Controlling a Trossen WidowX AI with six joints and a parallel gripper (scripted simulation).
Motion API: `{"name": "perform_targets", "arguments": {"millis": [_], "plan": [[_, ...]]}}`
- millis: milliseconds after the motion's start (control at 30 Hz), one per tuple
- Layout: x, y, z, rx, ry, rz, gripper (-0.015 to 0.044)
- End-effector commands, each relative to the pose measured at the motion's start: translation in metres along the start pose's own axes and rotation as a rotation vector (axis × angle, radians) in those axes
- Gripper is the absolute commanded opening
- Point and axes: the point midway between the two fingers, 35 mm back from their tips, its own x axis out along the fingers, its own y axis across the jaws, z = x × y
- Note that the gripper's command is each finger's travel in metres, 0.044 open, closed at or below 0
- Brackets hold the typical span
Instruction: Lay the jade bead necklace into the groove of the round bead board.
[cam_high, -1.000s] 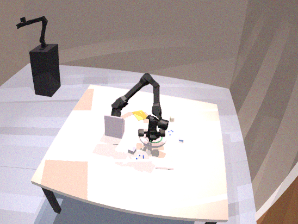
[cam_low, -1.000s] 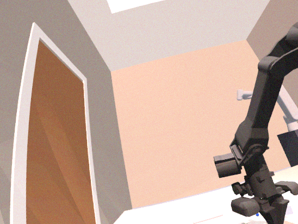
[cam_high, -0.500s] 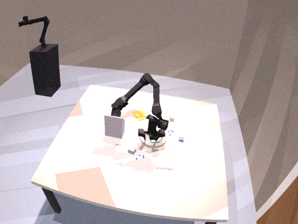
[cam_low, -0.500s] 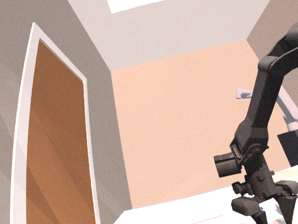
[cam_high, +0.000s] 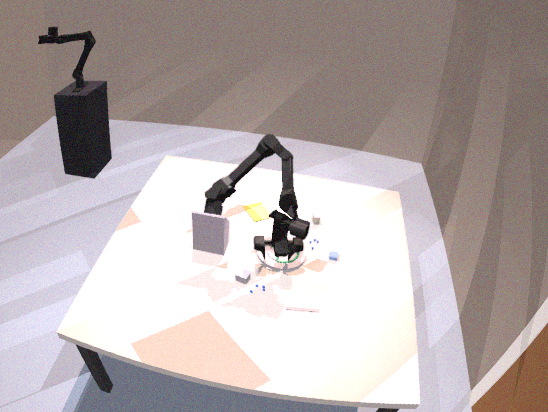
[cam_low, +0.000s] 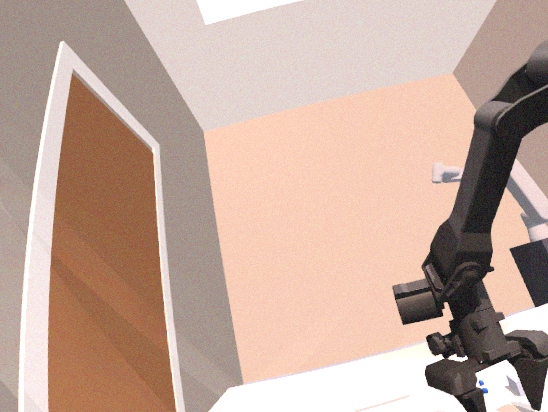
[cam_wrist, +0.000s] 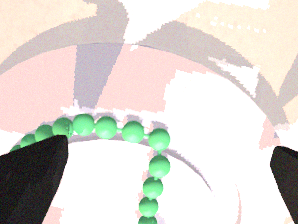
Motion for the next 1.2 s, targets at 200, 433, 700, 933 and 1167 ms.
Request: {"name": "perform_targets", "arguments": {"millis": [200,433,700,933,1167], "plan": [[0.0,0.001,0.0,-0.007,-0.003,-0.001,0.044],[-0.001,0.001,0.0,-0.005,-0.003,-0.001,0.0414],[-0.033,0.005,-0.01,0.061,-0.004,0.0,0.0204],[-0.025,0.008,-0.009,0.049,-0.009,0.009,0.012],[-0.018,0.008,-0.009,0.052,-0.008,0.007,0.012]]}}
